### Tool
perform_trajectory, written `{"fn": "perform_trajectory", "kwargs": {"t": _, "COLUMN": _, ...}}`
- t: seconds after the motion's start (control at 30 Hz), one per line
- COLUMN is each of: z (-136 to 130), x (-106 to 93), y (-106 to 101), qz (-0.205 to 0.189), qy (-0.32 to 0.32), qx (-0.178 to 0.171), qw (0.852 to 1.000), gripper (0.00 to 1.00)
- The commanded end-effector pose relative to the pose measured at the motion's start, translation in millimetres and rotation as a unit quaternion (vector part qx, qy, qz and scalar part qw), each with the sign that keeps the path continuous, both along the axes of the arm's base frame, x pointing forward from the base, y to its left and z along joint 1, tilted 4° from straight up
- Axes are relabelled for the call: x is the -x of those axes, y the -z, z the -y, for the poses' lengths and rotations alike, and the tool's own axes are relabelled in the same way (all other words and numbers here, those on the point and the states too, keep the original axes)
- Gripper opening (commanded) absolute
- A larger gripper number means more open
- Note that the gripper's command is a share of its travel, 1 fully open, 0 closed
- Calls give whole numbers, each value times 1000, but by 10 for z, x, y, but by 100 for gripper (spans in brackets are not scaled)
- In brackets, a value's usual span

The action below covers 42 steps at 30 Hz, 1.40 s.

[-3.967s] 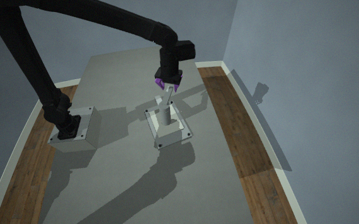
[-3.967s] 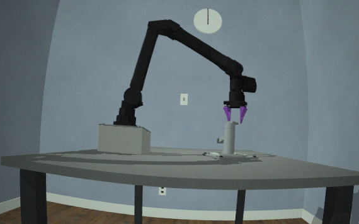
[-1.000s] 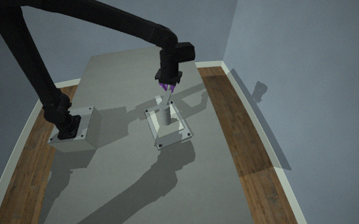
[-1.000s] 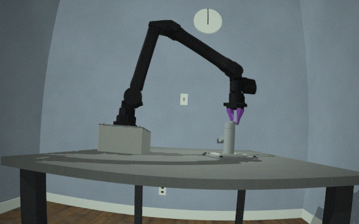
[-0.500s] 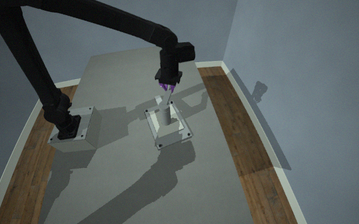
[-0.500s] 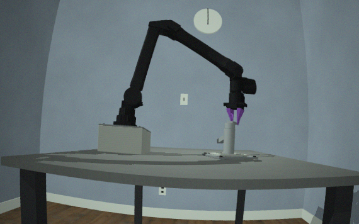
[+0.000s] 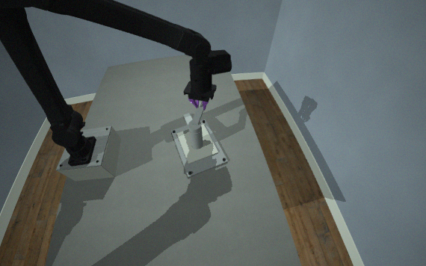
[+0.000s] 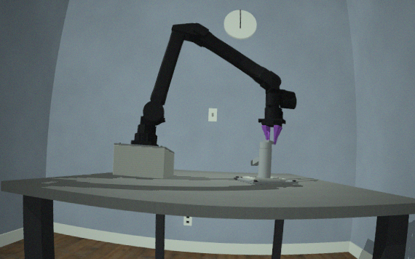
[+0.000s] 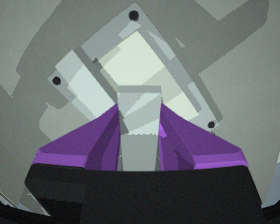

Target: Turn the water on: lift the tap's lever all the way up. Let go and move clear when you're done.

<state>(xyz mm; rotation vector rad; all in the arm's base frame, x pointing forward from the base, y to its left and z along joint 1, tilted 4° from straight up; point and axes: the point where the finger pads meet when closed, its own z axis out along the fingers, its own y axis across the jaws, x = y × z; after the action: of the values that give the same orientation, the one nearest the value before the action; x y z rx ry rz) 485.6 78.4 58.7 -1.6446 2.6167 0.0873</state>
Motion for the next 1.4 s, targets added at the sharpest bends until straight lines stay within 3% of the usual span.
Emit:
{"fn": "perform_trajectory", "kwargs": {"t": 0.0, "z": -68, "x": -17, "y": 49, "qz": -1, "qy": -3, "qx": 0, "qw": 1000, "gripper": 0}}
{"fn": "perform_trajectory", "kwargs": {"t": 0.57, "z": -66, "x": -18, "y": 38, "qz": -1, "qy": -3, "qx": 0, "qw": 1000, "gripper": 0}}
{"fn": "perform_trajectory", "kwargs": {"t": 1.0, "z": 93, "x": -126, "y": -468, "qz": 27, "qy": -1, "qx": -3, "qw": 1000, "gripper": 0}}
{"fn": "perform_trajectory", "kwargs": {"t": 1.37, "z": 158, "x": -132, "y": -583, "qz": 32, "qy": 0, "qx": -2, "qw": 999, "gripper": 0}}
